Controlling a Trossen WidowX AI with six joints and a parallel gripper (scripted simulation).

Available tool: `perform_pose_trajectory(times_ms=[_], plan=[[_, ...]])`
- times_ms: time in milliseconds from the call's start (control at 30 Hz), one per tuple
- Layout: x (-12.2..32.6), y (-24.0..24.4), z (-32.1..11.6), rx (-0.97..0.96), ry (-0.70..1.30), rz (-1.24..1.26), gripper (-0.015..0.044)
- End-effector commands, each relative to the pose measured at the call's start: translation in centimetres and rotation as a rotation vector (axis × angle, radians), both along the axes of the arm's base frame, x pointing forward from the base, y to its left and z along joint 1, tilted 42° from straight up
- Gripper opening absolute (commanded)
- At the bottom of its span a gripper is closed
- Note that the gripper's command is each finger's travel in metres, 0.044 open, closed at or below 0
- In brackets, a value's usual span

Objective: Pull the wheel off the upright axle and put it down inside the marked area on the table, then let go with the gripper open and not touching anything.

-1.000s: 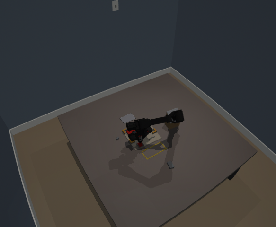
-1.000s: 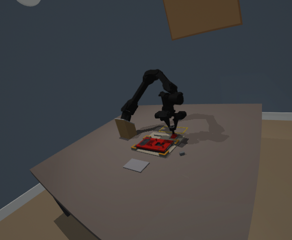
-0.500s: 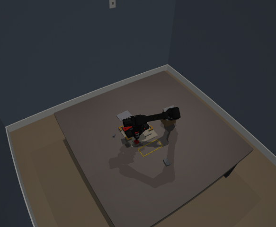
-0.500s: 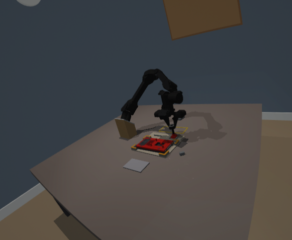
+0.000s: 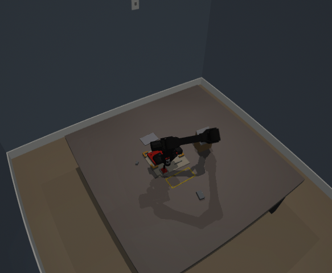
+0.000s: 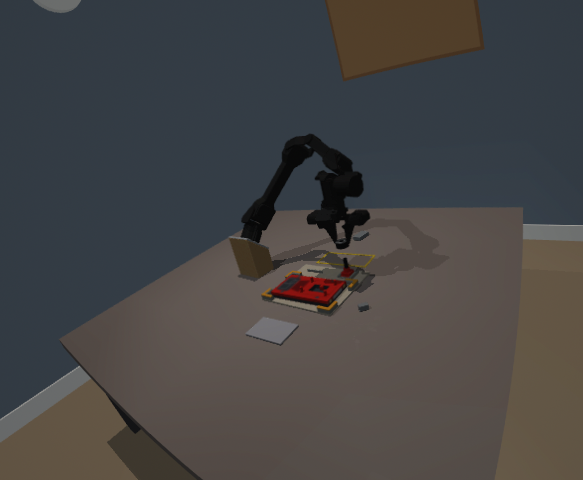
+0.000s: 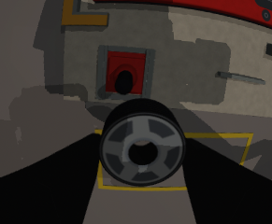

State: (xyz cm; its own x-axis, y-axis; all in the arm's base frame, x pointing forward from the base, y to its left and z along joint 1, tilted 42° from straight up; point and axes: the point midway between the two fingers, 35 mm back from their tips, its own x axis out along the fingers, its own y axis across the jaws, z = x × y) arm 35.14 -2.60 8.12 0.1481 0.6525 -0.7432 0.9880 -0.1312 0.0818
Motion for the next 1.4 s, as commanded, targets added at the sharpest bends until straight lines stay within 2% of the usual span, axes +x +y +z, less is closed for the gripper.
perform_pose_trajectory(times_ms=[0,667,1033,1367], plan=[[-0.7,1.2,1.4,-0.002,-0.007,-0.003,0.0],[-5.1,6.4,5.7,0.001,-0.011,0.0,0.0],[-4.6,8.0,3.9,0.001,-0.011,0.0,0.0],[-3.6,11.3,0.1,0.001,-0.012,0.001,0.0]])
